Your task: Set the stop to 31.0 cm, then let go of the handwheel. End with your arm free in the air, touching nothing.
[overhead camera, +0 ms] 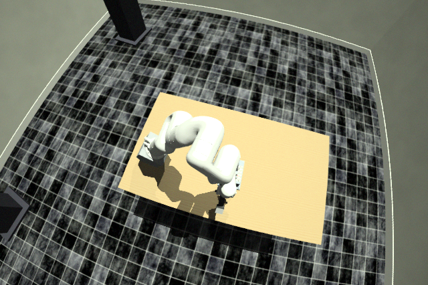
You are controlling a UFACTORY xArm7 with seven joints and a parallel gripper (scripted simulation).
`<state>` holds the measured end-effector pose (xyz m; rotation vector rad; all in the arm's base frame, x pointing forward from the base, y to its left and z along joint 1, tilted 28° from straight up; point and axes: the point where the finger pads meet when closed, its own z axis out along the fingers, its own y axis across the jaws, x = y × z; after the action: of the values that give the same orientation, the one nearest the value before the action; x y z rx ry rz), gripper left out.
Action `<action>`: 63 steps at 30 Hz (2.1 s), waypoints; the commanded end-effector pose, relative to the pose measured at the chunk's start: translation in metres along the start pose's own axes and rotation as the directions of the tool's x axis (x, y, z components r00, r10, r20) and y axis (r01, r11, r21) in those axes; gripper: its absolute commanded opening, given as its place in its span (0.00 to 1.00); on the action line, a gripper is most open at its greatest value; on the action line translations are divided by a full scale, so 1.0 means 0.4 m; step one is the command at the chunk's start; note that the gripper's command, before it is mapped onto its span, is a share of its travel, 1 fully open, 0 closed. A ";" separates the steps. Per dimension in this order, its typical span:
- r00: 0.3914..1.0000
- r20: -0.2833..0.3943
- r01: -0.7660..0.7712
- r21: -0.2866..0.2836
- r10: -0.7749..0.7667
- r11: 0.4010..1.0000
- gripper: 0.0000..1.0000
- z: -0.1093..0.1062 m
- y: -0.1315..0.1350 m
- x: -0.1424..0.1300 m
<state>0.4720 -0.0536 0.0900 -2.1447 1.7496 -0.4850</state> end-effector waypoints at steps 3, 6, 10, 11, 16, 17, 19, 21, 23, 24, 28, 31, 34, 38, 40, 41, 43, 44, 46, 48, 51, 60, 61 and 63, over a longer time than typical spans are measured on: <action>1.000 -0.001 0.000 0.002 0.000 1.000 0.06 -0.001 -0.002 0.001; 1.000 -0.001 0.000 0.002 0.000 1.000 0.06 -0.001 -0.002 0.001; 1.000 -0.001 0.000 0.002 0.000 1.000 0.06 -0.001 -0.002 0.001; 1.000 -0.001 0.000 0.002 0.000 1.000 0.06 -0.001 -0.002 0.001; 1.000 -0.001 0.000 0.002 0.000 1.000 0.06 -0.001 -0.001 0.001; 1.000 -0.001 0.000 0.002 0.000 1.000 0.06 -0.001 -0.001 0.001; 1.000 -0.001 0.000 0.002 0.000 1.000 0.06 -0.001 -0.001 0.001; 1.000 -0.001 0.000 0.002 0.000 1.000 0.06 -0.001 -0.001 0.001; 1.000 -0.001 0.000 0.002 0.000 1.000 0.06 -0.001 -0.001 0.001; 1.000 -0.001 0.000 0.002 0.000 1.000 0.06 -0.001 -0.001 0.001; 1.000 -0.001 0.000 0.002 0.000 1.000 0.06 -0.001 0.000 0.001; 1.000 -0.001 0.000 0.002 0.000 1.000 0.06 0.000 0.000 0.001; 1.000 -0.001 0.000 0.002 0.000 1.000 0.06 0.000 0.001 0.001; 1.000 -0.001 0.000 0.002 0.000 1.000 0.06 0.001 0.002 0.001; 1.000 -0.001 0.000 0.002 0.000 1.000 0.06 0.001 0.002 0.001; 1.000 -0.001 0.000 0.002 0.000 1.000 0.06 0.001 0.002 0.001; 1.000 -0.001 0.000 0.002 0.000 1.000 0.06 0.001 0.003 0.001; 1.000 -0.001 0.000 0.001 0.000 1.000 0.06 0.002 0.003 0.001; 1.000 -0.001 0.000 0.001 0.000 1.000 0.06 0.002 0.004 0.001; 1.000 -0.001 0.000 0.001 0.000 1.000 0.06 0.003 0.005 0.001; 1.000 -0.001 0.000 0.002 0.000 1.000 0.06 0.003 0.006 0.001; 1.000 -0.001 0.000 0.002 0.000 1.000 0.06 0.005 0.010 0.001; 1.000 -0.001 0.000 0.002 0.000 1.000 0.06 0.006 0.010 0.001; 1.000 -0.001 0.000 0.002 0.000 1.000 0.06 0.008 0.012 0.001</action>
<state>0.4695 -0.0543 0.0858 -2.1450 1.7496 -0.4850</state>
